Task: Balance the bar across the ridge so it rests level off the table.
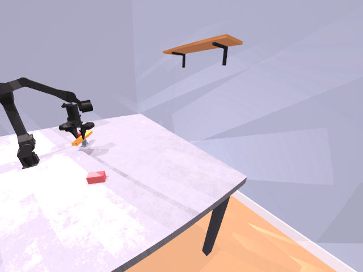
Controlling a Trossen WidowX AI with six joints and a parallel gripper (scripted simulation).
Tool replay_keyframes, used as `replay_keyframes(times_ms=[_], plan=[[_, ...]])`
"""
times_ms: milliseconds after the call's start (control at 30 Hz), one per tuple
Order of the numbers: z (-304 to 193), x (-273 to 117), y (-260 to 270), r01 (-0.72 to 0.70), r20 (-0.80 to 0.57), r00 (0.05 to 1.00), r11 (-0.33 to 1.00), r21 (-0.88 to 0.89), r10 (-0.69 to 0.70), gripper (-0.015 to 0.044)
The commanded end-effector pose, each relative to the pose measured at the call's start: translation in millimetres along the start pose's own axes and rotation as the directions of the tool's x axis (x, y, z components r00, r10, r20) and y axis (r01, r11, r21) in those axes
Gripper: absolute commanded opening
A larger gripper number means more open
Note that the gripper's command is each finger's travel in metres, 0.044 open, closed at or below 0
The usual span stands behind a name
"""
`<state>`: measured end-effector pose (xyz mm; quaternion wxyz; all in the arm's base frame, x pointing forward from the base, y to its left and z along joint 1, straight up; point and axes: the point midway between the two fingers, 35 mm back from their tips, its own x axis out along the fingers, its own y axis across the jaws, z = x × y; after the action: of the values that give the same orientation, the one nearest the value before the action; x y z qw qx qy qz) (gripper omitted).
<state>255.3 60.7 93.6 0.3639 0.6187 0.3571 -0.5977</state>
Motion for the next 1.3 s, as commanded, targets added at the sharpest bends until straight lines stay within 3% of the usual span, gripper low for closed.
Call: replay_keyframes(times_ms=[0, 600, 833, 1267], plan=[[0.0, 0.1, 0.0, 0.000, 0.000, 1.000, 1.000, 0.000, 0.000, 0.0000], [0.0, 0.1, 0.0, 0.000, 0.000, 1.000, 1.000, 0.000, 0.000, 0.0000], [0.0, 0.1, 0.0, 0.000, 0.000, 1.000, 1.000, 0.000, 0.000, 0.0167], [0.0, 0.1, 0.0, 0.000, 0.000, 1.000, 1.000, 0.000, 0.000, 0.0167]])
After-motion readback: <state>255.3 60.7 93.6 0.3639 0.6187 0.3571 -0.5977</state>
